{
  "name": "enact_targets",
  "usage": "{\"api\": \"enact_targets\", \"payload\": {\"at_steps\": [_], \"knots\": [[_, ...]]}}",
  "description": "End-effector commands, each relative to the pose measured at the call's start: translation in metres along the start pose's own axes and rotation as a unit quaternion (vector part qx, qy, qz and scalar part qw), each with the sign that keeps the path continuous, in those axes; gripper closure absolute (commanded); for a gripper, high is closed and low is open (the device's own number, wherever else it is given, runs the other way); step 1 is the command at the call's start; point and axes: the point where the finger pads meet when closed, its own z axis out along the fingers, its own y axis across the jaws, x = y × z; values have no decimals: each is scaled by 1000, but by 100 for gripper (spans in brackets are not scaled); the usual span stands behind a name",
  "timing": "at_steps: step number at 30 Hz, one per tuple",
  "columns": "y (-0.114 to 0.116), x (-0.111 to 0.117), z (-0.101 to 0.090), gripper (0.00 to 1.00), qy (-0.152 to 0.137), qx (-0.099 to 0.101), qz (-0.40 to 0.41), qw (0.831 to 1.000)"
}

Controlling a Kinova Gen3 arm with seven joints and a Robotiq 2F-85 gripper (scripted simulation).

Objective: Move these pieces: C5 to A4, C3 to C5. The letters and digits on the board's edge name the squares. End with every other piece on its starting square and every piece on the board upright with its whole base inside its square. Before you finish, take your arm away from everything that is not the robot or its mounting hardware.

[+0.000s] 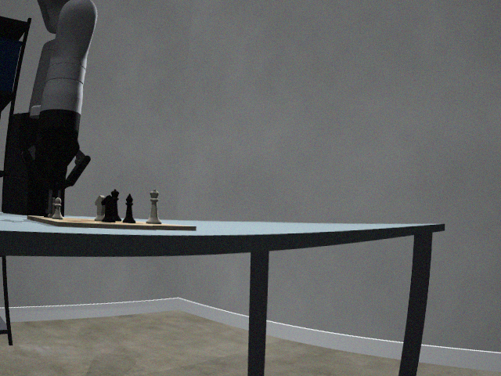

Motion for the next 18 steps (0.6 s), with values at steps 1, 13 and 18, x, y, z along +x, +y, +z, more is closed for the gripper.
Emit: {"api": "enact_targets", "payload": {"at_steps": [1,13,18], "knots": [[0,-1,-1,100,-1,0,0,1000],[0,-1,-1,73,-1,0,0,1000],[0,-1,-1,66,-1,0,0,1000]]}}
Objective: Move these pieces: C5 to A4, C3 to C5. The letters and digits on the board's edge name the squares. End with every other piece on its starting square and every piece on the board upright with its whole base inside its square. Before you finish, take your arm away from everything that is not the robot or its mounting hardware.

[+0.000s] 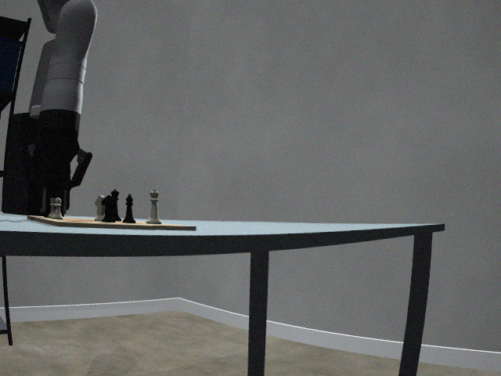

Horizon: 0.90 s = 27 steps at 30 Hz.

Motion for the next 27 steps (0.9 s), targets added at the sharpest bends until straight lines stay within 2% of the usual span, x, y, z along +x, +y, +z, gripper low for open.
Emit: {"api": "enact_targets", "payload": {"at_steps": [1,10,18,27], "knots": [[0,-1,-1,66,-1,0,0,1000],[0,-1,-1,66,-1,0,0,1000],[0,-1,-15,66,-1,0,0,1000],[0,-1,-62,66,-1,0,0,1000]]}}
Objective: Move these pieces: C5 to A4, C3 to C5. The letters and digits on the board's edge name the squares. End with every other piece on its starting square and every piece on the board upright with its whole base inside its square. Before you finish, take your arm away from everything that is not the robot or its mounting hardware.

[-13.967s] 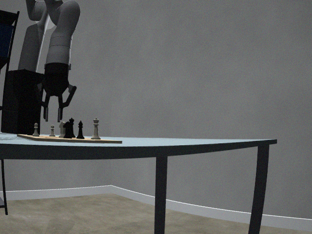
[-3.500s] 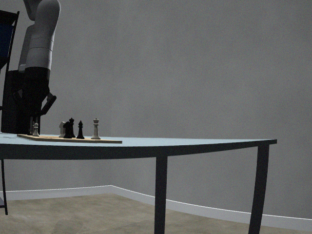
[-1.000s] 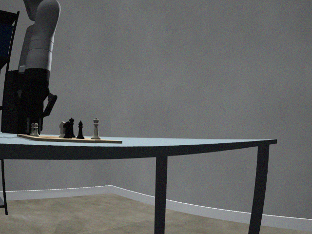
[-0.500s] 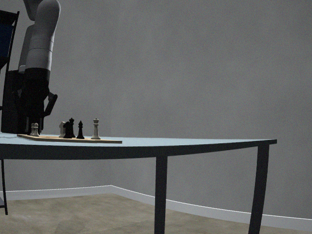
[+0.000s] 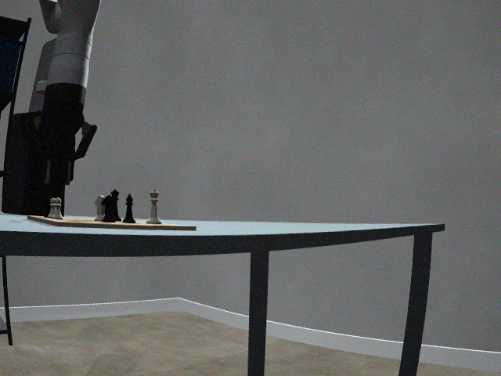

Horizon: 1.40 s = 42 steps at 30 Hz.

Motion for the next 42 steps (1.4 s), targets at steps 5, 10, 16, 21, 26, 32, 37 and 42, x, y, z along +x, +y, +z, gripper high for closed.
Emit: {"api": "enact_targets", "payload": {"at_steps": [5,10,16,21,26,32,37,42], "knots": [[-7,-7,-37,66,-11,7,0,1000],[-7,-7,-43,66,-11,7,0,1000],[-7,-7,-45,0,-11,7,0,1000],[-7,-7,-45,0,-11,7,0,1000],[-7,-7,-45,0,-11,7,0,1000],[-7,-7,-45,0,-11,7,0,1000],[-7,-7,-45,0,-11,7,1,1000],[-7,-7,-45,0,-10,7,5,1000]]}}
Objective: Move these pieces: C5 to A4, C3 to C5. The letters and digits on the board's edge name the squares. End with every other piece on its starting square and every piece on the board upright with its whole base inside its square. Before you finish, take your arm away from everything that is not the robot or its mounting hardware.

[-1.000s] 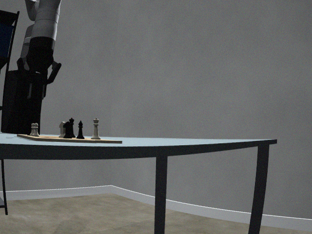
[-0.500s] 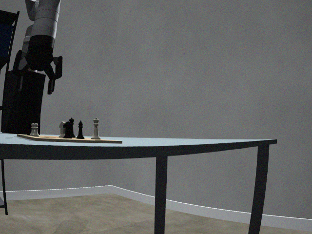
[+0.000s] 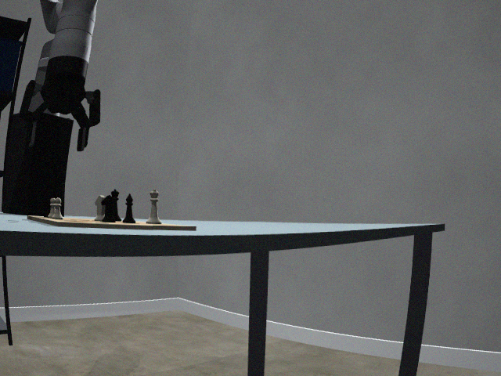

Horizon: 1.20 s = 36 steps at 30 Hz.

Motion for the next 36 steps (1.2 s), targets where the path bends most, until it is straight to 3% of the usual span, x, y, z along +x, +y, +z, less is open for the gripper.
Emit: {"api": "enact_targets", "payload": {"at_steps": [1,17,21,27,32,34,36], "knots": [[0,-1,-1,0,-1,0,3,1000],[2,-1,0,0,4,9,150,989],[4,-2,0,0,5,13,233,972],[9,-3,0,0,6,20,382,924],[15,-5,0,0,4,24,516,856],[15,-5,0,0,4,24,516,856],[18,-6,0,0,3,25,570,822]]}}
